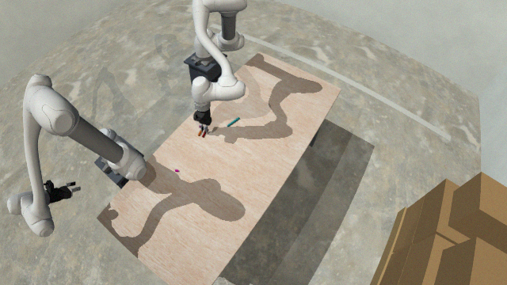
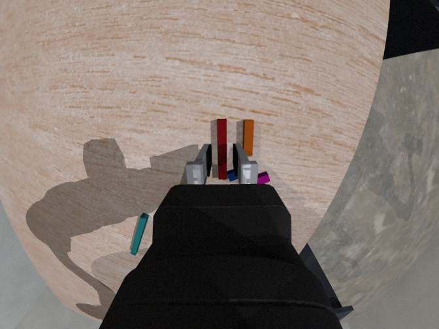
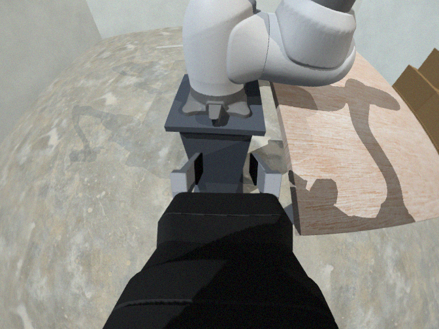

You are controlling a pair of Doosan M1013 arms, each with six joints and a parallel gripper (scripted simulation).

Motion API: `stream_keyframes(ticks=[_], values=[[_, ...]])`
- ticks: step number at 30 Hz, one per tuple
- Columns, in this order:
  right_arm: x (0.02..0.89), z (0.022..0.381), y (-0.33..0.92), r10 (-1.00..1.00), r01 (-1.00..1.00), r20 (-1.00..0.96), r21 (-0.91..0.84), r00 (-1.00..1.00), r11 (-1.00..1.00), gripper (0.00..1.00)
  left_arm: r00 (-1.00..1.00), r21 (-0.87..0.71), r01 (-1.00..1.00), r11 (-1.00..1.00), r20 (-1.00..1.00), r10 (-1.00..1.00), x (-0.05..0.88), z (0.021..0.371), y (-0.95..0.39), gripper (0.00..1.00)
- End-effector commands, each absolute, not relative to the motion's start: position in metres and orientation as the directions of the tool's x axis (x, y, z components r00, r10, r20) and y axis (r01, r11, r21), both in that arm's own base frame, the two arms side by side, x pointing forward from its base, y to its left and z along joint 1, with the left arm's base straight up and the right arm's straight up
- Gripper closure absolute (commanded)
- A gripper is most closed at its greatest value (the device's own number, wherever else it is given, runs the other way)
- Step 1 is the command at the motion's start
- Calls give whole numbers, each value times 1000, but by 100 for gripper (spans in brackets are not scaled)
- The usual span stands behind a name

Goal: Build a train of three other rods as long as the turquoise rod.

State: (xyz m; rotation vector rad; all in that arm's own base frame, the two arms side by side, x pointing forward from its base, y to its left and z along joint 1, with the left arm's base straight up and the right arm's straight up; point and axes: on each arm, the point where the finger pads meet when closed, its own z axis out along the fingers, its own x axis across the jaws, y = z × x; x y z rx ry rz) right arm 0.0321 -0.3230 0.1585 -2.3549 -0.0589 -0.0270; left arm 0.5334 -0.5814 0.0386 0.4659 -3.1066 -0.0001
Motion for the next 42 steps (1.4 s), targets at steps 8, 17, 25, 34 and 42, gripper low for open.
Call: stream_keyframes(ticks=[8,17,25,34,42], values=[[32,159,-323,34,51,38,-706,999,-706,0,-956,-1,-293,956,-1,-293,534,37,-582,46],[32,159,-323,34,51,38,-706,999,-706,0,-956,-1,-293,956,-1,-293,534,37,-582,46],[32,159,-323,34,51,38,-706,999,-706,0,-956,-1,-293,956,-1,-293,534,36,-582,46],[32,159,-323,34,51,38,-706,999,-706,0,-956,-1,-293,956,-1,-293,534,32,-582,46],[32,159,-323,34,51,38,-706,999,-706,0,-956,-1,-293,956,-1,-293,534,25,-582,46]])
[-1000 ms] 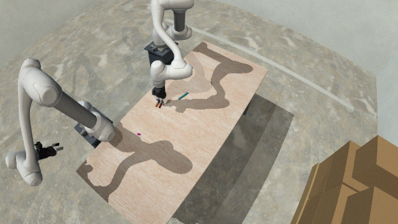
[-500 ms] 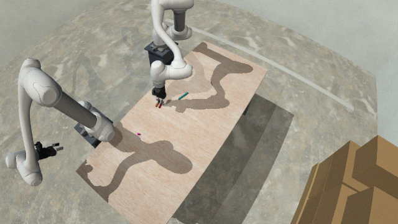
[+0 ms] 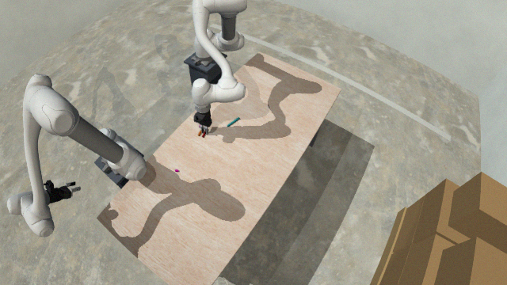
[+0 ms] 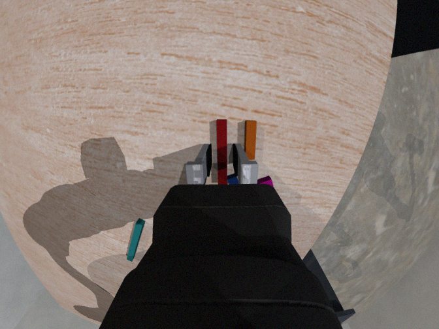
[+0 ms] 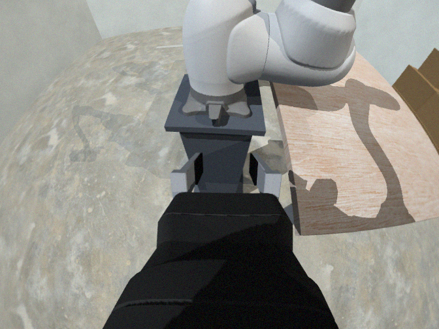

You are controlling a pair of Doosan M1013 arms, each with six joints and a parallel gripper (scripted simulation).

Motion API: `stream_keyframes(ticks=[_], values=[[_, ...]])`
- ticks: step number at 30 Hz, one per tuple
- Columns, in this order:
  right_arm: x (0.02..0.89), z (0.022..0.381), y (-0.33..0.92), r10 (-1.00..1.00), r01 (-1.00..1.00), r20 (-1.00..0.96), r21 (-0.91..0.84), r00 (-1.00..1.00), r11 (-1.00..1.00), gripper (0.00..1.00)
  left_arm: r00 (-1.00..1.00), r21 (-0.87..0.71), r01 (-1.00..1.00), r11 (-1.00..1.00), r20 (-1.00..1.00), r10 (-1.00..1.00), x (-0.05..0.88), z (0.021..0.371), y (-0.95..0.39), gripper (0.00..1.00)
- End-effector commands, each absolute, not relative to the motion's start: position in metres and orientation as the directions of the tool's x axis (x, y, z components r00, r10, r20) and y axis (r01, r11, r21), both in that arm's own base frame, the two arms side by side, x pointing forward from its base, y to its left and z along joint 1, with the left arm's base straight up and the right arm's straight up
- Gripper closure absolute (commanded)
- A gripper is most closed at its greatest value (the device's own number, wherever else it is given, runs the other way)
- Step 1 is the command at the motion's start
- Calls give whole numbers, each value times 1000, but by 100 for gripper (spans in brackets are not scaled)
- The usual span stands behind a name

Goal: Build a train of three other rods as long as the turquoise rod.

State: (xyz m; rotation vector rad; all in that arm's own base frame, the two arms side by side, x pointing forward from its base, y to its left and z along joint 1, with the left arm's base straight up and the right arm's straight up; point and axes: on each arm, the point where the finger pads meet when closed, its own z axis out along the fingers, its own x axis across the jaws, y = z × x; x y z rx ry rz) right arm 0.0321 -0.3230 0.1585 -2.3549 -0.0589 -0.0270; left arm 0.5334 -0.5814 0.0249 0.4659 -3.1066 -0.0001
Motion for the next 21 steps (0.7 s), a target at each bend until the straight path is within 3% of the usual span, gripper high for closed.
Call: stream_keyframes(ticks=[1,21], values=[[32,159,-323,34,51,38,-706,999,-706,0,-956,-1,-293,956,-1,-293,534,24,-582,46],[32,159,-323,34,51,38,-706,999,-706,0,-956,-1,-293,956,-1,-293,534,22,-582,46]])
